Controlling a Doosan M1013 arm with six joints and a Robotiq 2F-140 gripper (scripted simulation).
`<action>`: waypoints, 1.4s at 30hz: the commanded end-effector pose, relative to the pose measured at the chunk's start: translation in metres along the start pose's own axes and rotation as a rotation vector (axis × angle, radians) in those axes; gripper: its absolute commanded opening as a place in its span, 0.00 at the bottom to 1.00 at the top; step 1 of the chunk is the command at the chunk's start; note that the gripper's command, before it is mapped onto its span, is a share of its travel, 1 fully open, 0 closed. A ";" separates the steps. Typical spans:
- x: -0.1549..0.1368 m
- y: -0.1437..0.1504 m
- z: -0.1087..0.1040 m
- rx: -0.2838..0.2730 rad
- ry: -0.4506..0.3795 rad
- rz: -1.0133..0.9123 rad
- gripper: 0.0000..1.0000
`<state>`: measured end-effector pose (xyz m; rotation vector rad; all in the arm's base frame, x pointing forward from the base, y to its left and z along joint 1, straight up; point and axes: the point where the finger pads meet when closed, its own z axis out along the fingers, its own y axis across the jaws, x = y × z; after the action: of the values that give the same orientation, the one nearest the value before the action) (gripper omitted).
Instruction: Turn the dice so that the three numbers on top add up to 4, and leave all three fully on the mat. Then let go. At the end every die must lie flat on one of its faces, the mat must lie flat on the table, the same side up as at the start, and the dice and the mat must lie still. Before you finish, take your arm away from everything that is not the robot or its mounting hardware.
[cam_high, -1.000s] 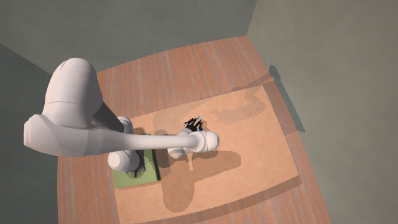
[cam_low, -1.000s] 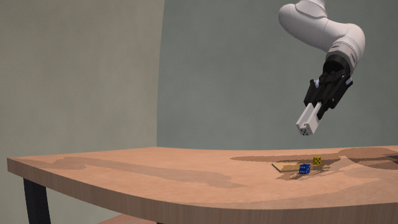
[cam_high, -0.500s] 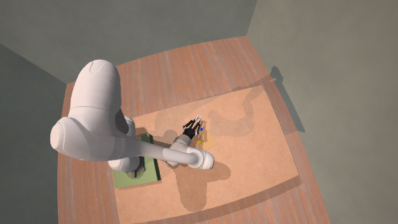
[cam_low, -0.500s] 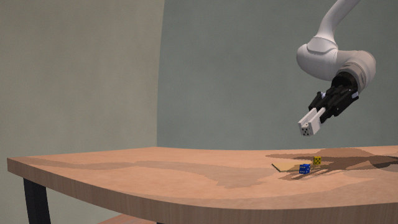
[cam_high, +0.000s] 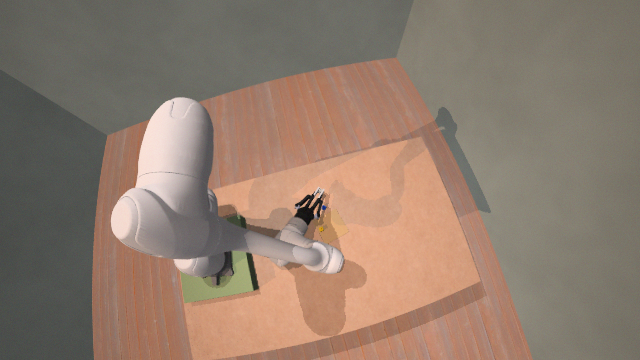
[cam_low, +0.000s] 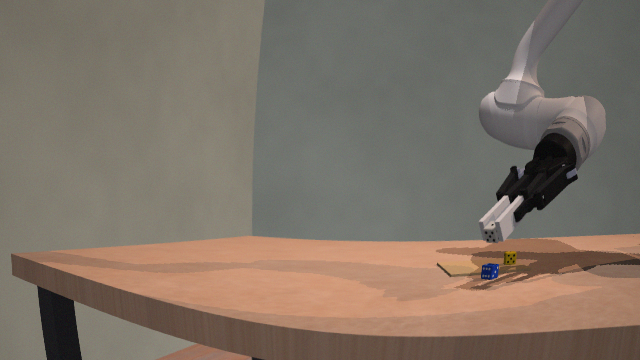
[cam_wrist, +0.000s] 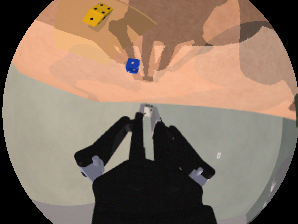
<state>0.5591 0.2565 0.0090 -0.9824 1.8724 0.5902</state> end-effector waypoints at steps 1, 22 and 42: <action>0.011 0.000 0.006 0.000 -0.001 0.000 0.09; 0.040 0.000 0.022 0.000 -0.001 0.000 0.09; 0.040 0.000 0.022 0.000 -0.001 0.000 0.09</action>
<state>0.5593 0.2565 -0.0367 -0.9821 1.8717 0.5899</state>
